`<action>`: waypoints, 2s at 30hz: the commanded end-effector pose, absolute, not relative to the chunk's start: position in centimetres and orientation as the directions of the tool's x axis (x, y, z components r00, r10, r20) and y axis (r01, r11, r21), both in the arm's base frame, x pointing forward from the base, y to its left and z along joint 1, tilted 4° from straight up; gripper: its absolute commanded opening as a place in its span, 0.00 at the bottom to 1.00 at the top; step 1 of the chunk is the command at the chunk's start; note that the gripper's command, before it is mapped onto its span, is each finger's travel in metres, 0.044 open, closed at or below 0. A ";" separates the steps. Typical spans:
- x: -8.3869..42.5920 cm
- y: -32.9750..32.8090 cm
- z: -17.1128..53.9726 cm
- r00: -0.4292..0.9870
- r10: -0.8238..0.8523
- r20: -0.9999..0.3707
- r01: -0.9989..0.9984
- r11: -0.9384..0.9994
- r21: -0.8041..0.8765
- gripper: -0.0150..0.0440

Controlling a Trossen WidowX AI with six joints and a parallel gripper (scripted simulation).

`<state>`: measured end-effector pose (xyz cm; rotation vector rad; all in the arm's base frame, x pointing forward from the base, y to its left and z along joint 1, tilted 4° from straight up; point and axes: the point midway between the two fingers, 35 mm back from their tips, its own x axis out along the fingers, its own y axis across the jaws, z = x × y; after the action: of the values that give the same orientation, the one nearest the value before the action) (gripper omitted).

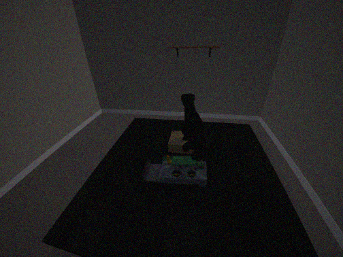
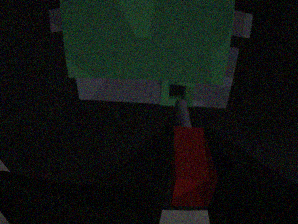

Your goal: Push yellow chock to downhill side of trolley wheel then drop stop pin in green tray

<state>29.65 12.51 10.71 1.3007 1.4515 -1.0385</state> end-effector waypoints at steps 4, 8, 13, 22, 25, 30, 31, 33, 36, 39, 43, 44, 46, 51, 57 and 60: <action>29.7 13.5 11.0 -0.035 0.247 -0.968 0.995 0.095 -0.012 0.25; 29.6 14.0 11.0 -0.035 0.248 -0.968 0.995 0.095 -0.012 0.25; 29.5 14.8 11.1 -0.035 0.249 -0.968 0.995 0.095 -0.012 0.25; 29.4 15.6 11.3 -0.035 0.249 -0.968 0.995 0.095 -0.012 0.25; 28.5 15.5 11.2 -0.036 0.249 -0.968 0.995 0.095 -0.012 0.25; 26.8 15.3 11.1 -0.037 0.249 -0.968 0.995 0.095 -0.014 0.25; 26.5 15.3 11.1 -0.038 0.249 -0.968 0.995 0.095 -0.014 0.25; 25.8 15.2 11.0 -0.038 0.249 -0.968 0.995 0.095 -0.015 0.25; 24.7 15.2 11.0 -0.039 0.249 -0.968 0.995 0.095 -0.016 0.25; 23.5 15.1 11.0 -0.040 0.249 -0.968 0.995 0.095 -0.017 0.25; 22.0 15.1 11.1 -0.041 0.249 -0.968 0.995 0.095 -0.018 0.25; 21.7 15.1 11.1 -0.042 0.249 -0.968 0.995 0.095 -0.018 0.25; 21.1 15.1 11.2 -0.042 0.249 -0.968 0.995 0.095 -0.019 0.25; 21.1 14.8 11.2 -0.042 0.249 -0.968 0.995 0.095 -0.019 0.25; 21.5 12.6 10.8 -0.042 0.247 -0.968 0.995 0.095 -0.019 0.25; 21.7 11.5 10.6 -0.041 0.246 -0.968 0.995 0.095 -0.018 0.25</action>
<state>21.73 12.42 10.66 1.3017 1.4541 -1.0383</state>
